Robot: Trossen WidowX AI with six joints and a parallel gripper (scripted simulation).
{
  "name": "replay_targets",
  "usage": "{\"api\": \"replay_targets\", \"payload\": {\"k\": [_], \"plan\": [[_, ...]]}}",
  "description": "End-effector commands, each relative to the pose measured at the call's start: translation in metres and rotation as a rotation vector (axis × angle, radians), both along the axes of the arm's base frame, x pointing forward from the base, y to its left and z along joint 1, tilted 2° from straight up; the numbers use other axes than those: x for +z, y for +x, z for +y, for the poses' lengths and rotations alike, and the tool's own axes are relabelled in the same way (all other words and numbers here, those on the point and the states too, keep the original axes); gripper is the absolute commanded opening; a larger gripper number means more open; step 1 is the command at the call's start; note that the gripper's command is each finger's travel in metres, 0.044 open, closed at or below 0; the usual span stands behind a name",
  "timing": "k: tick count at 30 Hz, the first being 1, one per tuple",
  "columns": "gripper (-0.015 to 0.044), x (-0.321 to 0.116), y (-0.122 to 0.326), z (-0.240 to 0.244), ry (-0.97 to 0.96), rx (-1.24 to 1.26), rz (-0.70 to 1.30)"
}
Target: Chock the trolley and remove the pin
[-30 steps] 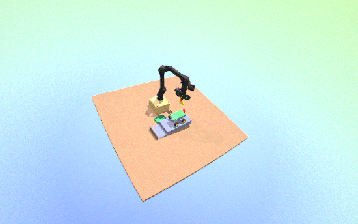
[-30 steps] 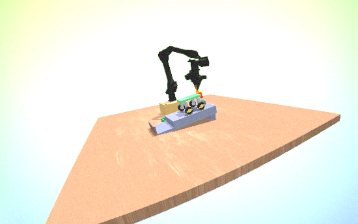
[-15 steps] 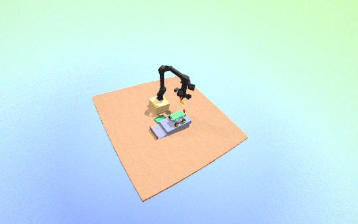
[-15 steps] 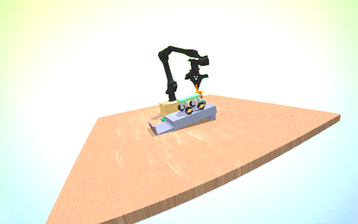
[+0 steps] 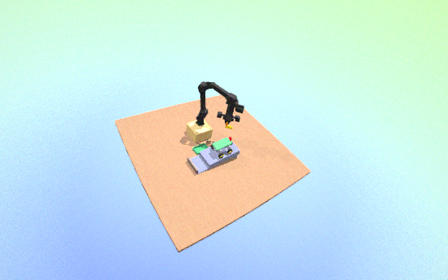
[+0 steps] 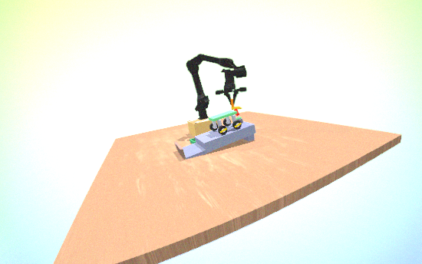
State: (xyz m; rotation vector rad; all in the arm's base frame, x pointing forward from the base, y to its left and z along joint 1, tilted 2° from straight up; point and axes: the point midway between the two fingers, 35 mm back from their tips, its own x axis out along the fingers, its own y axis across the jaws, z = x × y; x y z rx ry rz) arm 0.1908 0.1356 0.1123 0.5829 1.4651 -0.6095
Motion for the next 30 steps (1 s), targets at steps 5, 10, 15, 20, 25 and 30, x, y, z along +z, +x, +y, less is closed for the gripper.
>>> {"api": "replay_targets", "payload": {"k": [5,10,15,20,25,30], "plan": [[0.0000,0.001,-0.001,0.000,0.000,0.249,0.006],[0.0000,0.001,-0.001,0.000,-0.003,0.422,0.010],[0.0000,0.001,-0.001,0.000,-0.005,0.595,0.013],[0.0000,0.001,-0.001,0.000,-0.007,0.716,0.016],[0.0000,0.001,0.000,-0.001,-0.007,0.716,0.016],[0.0000,0.000,0.003,-0.016,-0.008,0.716,0.016]]}}
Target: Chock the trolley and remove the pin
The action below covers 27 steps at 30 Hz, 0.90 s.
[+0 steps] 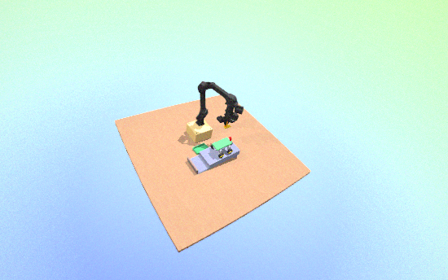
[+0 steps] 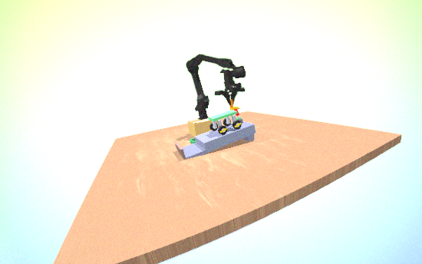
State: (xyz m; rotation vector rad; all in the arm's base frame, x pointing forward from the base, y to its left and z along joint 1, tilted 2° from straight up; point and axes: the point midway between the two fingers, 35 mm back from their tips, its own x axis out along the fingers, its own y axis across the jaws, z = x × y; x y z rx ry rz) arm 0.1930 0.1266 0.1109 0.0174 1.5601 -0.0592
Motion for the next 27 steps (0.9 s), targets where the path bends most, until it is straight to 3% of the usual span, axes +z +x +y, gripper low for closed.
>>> {"api": "replay_targets", "payload": {"k": [1,27], "plan": [[0.0000,0.000,0.002,-0.011,0.005,0.000,-0.005],[0.0000,-0.008,0.020,-0.109,-0.005,0.000,-0.007]]}}
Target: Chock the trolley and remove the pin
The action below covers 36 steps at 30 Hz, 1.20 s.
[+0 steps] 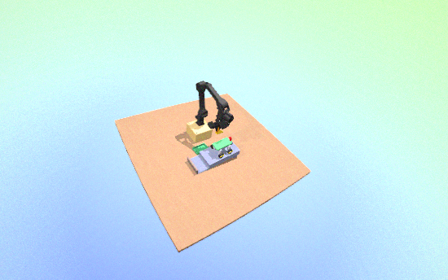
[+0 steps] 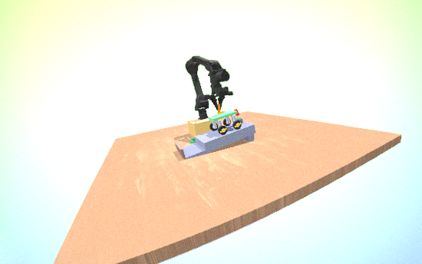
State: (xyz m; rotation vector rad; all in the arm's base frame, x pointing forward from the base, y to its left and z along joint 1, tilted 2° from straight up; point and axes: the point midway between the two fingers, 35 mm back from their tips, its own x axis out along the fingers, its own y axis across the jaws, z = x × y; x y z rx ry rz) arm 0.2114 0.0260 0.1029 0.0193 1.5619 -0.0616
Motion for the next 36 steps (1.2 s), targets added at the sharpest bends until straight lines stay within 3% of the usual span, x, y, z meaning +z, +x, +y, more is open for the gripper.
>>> {"api": "replay_targets", "payload": {"k": [1,36], "plan": [[0.0000,0.000,0.003,-0.012,-0.005,0.003,-0.009],[0.0000,0.000,0.026,-0.147,-0.019,0.003,-0.011]]}}
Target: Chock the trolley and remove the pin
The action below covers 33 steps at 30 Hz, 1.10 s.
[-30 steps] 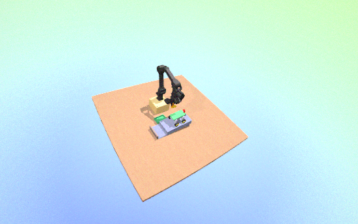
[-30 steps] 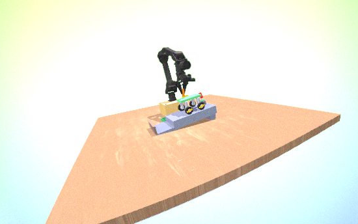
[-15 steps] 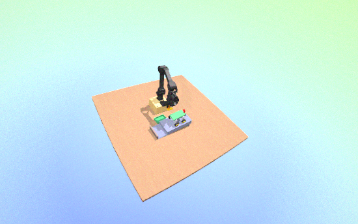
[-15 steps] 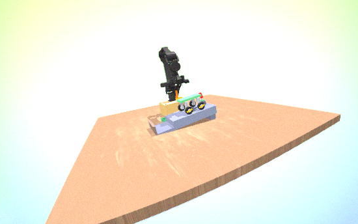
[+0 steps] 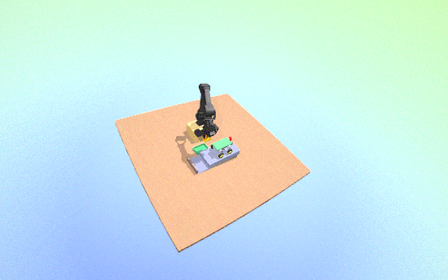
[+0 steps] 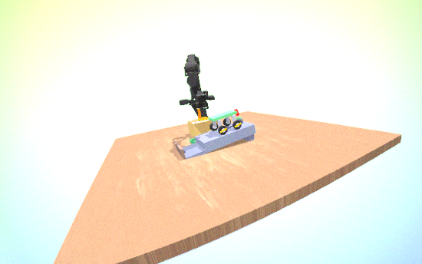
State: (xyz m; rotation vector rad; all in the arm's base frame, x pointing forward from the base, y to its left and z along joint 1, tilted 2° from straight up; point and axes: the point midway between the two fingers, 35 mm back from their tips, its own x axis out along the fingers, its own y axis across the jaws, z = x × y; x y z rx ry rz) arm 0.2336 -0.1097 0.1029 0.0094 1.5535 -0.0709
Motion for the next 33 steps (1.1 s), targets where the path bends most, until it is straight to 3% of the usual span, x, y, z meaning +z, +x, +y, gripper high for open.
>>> {"api": "replay_targets", "payload": {"k": [1,8,15,33], "plan": [[0.0000,0.001,0.005,-0.016,-0.007,0.003,-0.003],[0.0000,0.002,0.013,-0.046,-0.010,0.003,-0.003],[0.0000,0.002,0.012,-0.051,0.099,0.004,-0.008],[0.0000,-0.004,0.042,-0.056,0.102,0.005,-0.011]]}}
